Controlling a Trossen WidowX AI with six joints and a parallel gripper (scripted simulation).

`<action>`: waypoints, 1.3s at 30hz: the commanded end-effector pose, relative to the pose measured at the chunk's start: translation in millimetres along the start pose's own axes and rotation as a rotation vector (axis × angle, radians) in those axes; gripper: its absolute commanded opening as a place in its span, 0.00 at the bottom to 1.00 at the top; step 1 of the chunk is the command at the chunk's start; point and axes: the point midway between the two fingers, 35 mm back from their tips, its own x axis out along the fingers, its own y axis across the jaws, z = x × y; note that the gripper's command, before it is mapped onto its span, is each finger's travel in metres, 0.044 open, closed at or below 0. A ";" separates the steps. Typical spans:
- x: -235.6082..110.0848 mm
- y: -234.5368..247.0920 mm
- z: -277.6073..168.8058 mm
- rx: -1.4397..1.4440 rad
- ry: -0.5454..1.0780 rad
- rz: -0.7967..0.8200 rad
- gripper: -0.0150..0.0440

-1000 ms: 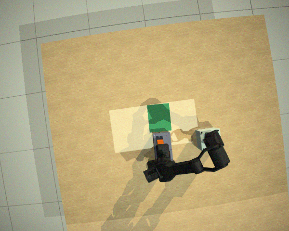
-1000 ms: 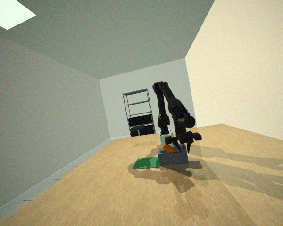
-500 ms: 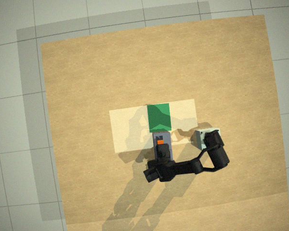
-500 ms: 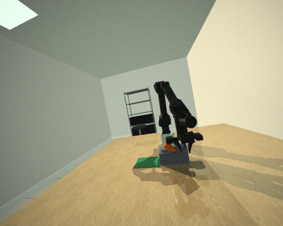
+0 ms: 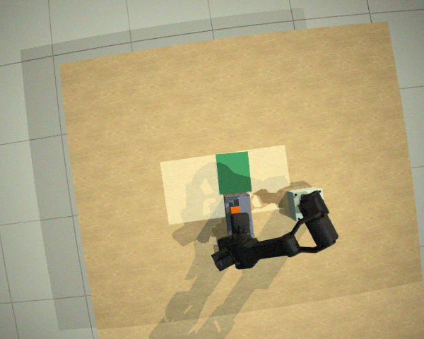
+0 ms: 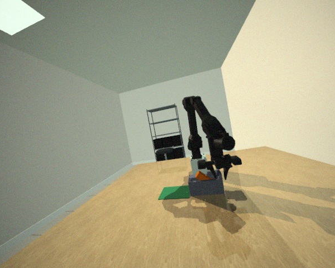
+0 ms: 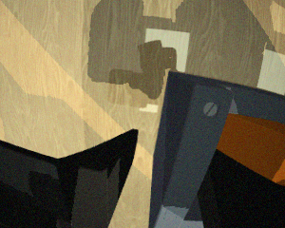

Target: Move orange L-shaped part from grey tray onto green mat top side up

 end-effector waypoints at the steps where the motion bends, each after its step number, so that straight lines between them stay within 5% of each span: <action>1: -5.9 4.2 1.7 0.003 -0.007 0.000 0.56; 5: -23.2 3.1 4.4 0.003 -0.007 0.000 0.56; 12: -102.5 -7.7 1.4 0.003 -0.007 -0.001 0.56; 39: -101.4 -5.9 4.3 0.009 -0.022 0.007 0.56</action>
